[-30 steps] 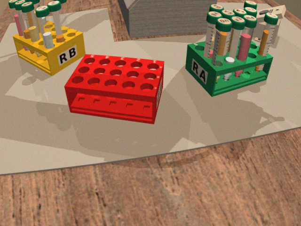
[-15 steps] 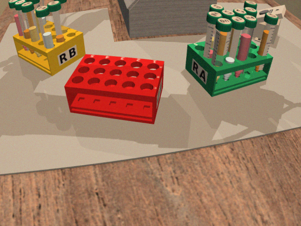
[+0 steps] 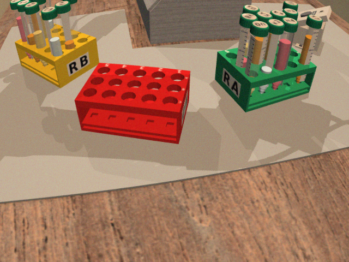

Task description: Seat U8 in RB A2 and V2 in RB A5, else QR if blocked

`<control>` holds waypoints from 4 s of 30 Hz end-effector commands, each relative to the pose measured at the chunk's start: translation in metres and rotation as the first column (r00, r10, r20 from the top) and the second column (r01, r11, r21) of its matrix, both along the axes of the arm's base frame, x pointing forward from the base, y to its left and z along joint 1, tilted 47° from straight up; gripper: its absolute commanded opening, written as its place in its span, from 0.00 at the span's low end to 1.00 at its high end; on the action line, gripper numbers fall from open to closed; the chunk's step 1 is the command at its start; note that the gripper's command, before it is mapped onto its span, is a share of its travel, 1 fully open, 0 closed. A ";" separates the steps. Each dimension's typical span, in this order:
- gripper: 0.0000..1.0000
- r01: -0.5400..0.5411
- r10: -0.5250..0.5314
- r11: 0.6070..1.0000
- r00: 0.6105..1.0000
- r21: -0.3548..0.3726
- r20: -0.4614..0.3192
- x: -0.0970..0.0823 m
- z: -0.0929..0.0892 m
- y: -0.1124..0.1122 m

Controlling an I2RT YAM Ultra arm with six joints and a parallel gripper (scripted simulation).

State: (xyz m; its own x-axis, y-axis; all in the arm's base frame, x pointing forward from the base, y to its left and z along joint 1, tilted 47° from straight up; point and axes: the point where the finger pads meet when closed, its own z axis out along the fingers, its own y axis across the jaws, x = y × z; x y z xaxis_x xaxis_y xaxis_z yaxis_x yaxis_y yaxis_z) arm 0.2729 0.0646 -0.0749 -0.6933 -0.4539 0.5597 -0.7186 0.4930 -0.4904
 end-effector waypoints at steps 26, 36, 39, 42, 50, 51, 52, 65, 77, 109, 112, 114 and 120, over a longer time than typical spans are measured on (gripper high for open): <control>0.00 -0.002 0.002 1.000 1.000 0.024 0.028 0.006 -0.005 0.015; 0.00 -0.002 0.001 1.000 1.000 0.028 0.031 -0.011 -0.032 0.041; 0.00 -0.002 0.001 1.000 1.000 0.019 0.020 -0.015 -0.032 0.042; 0.00 -0.002 0.001 1.000 1.000 0.023 0.025 -0.017 -0.037 0.046; 0.00 -0.003 0.001 0.999 0.999 0.041 0.047 -0.012 -0.030 0.051; 0.00 -0.003 0.001 0.999 0.999 0.040 0.047 -0.012 -0.030 0.051; 0.00 -0.003 0.001 0.999 0.999 0.040 0.047 -0.012 -0.030 0.051; 0.00 -0.004 0.002 0.999 0.999 0.040 0.047 -0.012 -0.030 0.051; 0.00 -0.004 0.002 0.999 0.999 0.040 0.047 -0.012 -0.030 0.051; 0.00 0.003 -0.005 0.999 0.999 0.042 0.043 -0.044 -0.062 0.081; 0.00 0.003 -0.005 0.999 0.999 0.042 0.043 -0.044 -0.062 0.081; 0.00 0.003 -0.005 0.999 0.999 0.042 0.043 -0.044 -0.062 0.081; 0.00 0.003 -0.005 0.999 0.999 0.042 0.043 -0.044 -0.062 0.081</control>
